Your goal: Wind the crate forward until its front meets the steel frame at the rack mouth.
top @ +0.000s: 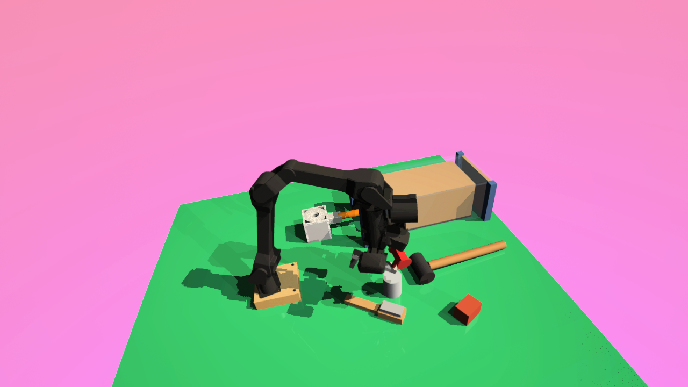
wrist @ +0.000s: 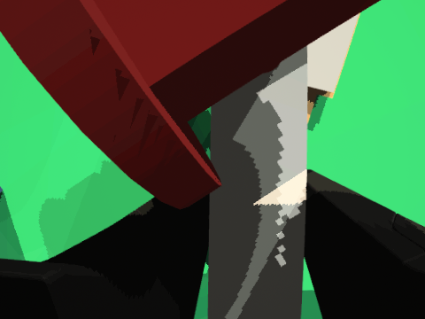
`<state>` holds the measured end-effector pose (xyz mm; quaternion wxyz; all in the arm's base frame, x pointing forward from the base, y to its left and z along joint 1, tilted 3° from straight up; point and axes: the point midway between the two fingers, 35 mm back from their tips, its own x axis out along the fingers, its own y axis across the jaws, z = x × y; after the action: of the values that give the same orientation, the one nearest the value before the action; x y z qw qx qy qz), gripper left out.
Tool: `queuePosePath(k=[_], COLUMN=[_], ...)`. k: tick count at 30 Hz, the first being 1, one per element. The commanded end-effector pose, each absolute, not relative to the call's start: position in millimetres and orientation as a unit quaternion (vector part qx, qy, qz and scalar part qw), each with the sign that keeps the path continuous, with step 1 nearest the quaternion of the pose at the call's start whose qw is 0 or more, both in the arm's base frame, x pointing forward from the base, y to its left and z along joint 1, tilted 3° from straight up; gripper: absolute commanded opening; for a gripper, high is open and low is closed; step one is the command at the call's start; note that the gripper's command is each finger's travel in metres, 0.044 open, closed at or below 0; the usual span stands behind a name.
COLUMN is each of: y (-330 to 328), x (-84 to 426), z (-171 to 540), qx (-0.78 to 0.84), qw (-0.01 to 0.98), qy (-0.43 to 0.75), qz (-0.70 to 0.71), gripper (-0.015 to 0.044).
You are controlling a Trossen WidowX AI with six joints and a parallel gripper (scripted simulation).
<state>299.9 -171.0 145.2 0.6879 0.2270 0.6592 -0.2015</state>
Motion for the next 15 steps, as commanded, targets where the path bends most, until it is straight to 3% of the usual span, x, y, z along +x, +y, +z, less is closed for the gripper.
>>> queuePosePath(k=[1,15], y=[-147.8,-70.8], x=[307.7,322.7], z=[153.1,162.7], qx=[0.229,0.261], qw=[0.691,0.681], qy=[0.652,0.638], qz=[-0.212,-0.247], gripper=[0.0,0.0])
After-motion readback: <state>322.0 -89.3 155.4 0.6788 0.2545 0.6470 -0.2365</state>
